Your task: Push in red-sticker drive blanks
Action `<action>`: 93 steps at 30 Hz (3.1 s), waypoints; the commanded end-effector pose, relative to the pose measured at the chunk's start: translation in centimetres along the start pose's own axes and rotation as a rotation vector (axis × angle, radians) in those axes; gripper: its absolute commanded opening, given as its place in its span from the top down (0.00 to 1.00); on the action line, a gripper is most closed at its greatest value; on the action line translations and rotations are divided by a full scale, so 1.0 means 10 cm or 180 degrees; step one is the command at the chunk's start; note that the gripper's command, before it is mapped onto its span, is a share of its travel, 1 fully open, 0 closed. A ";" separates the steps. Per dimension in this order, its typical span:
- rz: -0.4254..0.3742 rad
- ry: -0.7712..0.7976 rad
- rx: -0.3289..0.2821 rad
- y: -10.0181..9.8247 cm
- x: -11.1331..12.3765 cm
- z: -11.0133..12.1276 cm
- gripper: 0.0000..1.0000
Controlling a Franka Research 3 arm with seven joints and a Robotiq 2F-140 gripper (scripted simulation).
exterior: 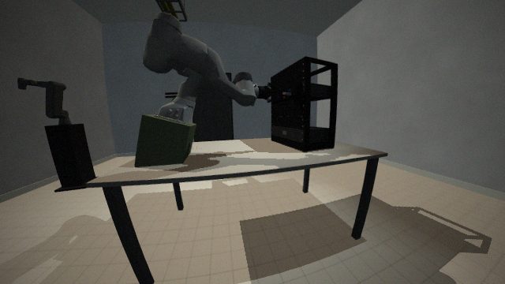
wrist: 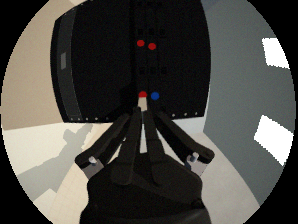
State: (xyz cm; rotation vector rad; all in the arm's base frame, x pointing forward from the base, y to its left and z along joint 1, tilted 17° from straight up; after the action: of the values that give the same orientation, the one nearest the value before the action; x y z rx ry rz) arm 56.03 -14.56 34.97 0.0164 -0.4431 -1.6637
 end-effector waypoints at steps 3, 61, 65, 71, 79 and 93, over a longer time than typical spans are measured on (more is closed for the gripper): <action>-0.0001 -0.0006 0.0002 0.00 -0.01 0.00 1.00; -0.0001 -0.0006 0.0002 0.30 0.05 0.01 1.00; -0.0001 -0.0006 0.0002 0.30 0.05 0.01 1.00; -0.0001 -0.0006 0.0002 0.30 0.06 0.01 1.00; -0.0001 -0.0006 0.0002 0.33 0.08 0.02 1.00; -0.0001 -0.0006 0.0002 0.36 0.08 0.01 1.00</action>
State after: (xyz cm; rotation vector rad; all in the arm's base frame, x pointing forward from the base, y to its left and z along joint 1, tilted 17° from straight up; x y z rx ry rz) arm 59.08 -14.86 36.02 0.0149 -0.4399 -1.6493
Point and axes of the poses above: the point where the finger pads meet when closed, its own y axis out along the fingers, its own z axis across the jaws, x = y × z, the point moved 2 cm from there along -y, back along the fingers, and after that the axes turned 14 degrees about -y, right-handed, at the moved point
